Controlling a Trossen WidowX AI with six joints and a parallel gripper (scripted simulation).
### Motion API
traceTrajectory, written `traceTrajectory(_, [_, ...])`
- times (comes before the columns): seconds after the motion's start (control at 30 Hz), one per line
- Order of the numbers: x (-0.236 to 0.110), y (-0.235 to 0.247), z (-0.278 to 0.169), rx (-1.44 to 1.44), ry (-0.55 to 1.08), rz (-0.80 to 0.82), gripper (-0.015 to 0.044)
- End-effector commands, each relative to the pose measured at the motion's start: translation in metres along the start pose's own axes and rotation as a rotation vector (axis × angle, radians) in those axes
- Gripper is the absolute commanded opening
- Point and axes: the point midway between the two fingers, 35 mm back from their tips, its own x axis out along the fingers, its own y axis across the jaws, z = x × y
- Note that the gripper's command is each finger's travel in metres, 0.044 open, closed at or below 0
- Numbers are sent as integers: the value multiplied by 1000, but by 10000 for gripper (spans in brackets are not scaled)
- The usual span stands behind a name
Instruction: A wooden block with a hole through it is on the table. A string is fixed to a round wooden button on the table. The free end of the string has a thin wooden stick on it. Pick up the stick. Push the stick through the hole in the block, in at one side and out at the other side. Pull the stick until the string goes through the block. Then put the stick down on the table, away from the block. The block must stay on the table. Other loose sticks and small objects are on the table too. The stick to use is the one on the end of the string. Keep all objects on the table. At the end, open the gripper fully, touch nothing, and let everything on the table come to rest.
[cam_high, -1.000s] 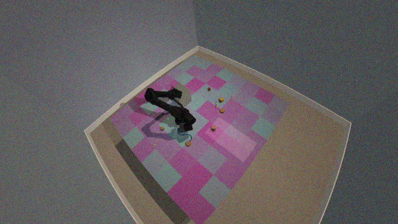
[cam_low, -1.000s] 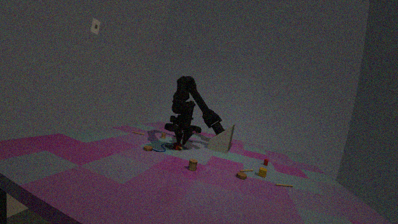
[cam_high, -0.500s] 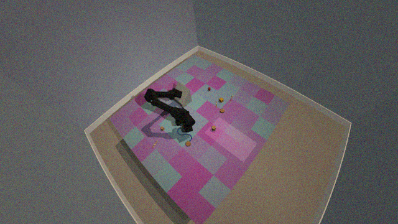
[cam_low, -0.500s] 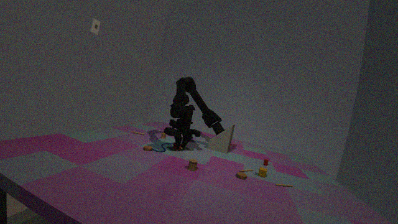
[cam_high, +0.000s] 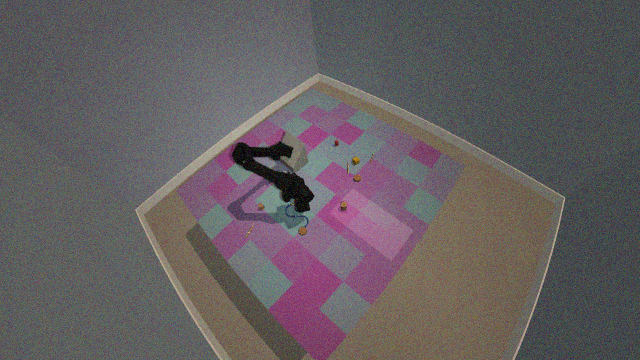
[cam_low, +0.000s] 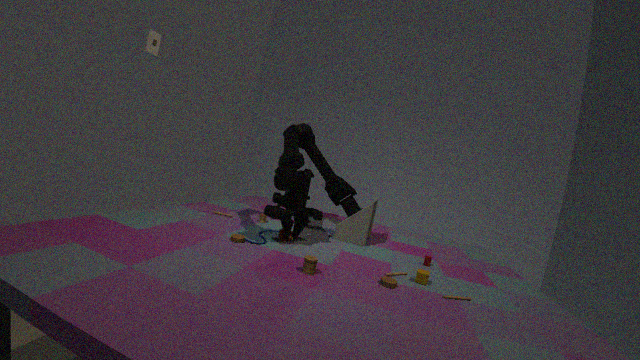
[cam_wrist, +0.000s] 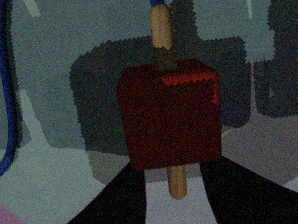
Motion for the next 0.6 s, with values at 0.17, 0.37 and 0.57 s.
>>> traceTrajectory(0.17, [0,0,0,0,0,0,45])
traceTrajectory(0.37, [0,0,0,0,0,0,0])
traceTrajectory(0.57, [0,-1,-1,-9,-20,0,0])
